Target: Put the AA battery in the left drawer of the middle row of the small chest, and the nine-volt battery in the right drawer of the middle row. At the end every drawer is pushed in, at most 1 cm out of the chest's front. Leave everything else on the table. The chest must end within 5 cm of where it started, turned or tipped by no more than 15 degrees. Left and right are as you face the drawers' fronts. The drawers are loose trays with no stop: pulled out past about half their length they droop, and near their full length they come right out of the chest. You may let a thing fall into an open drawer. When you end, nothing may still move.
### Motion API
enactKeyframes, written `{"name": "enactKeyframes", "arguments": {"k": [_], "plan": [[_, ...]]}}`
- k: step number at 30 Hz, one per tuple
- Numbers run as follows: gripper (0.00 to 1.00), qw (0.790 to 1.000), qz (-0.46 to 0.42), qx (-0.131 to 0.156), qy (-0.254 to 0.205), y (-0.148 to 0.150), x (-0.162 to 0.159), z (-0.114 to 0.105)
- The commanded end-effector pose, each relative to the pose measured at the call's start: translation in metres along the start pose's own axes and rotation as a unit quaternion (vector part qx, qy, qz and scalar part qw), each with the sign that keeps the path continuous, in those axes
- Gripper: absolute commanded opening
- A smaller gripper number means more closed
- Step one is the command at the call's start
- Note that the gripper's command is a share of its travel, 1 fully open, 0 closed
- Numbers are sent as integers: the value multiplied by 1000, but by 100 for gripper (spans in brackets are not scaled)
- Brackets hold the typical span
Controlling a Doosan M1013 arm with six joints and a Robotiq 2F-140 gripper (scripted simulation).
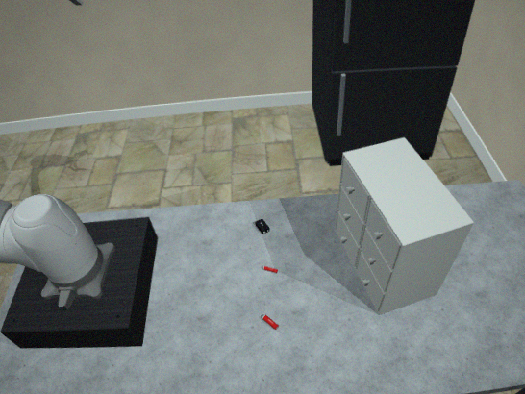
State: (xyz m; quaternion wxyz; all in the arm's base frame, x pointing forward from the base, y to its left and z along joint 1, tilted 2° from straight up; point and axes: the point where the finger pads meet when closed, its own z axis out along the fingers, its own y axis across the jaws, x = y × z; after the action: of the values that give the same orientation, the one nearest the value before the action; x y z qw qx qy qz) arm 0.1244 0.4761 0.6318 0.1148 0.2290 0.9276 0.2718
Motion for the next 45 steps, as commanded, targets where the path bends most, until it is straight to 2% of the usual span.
{"name": "enactKeyframes", "arguments": {"k": [1, 19, 23, 26, 30, 31, 32, 34, 36, 37, 38, 39, 40, 41, 42, 43, 44, 45], "plan": [[100, 1000, 0, 0, 0, 0, 0, 0], [100, 1000, 0, 0, 0, 0, 0, 0], [100, 1000, 6, 6, -5, 0, -9, 9], [100, 1000, 19, 19, -16, 0, -26, 25], [100, 997, 51, 50, -39, -3, -71, 64], [100, 997, 51, 50, -39, -3, -71, 64], [100, 995, 61, 60, -45, -5, -87, 75], [100, 995, 61, 60, -45, -5, -87, 75], [100, 991, 86, 83, -59, -12, -122, 101], [100, 991, 86, 83, -59, -12, -122, 101], [100, 988, 101, 95, -66, -18, -142, 114], [100, 988, 101, 95, -66, -18, -142, 114], [100, 985, 116, 107, -72, -24, -164, 127], [100, 985, 116, 107, -72, -24, -164, 127], [100, 981, 132, 120, -79, -32, -186, 140], [100, 981, 132, 120, -79, -32, -186, 140], [100, 976, 150, 134, -84, -42, -210, 152], [100, 976, 150, 134, -84, -42, -210, 152]]}}
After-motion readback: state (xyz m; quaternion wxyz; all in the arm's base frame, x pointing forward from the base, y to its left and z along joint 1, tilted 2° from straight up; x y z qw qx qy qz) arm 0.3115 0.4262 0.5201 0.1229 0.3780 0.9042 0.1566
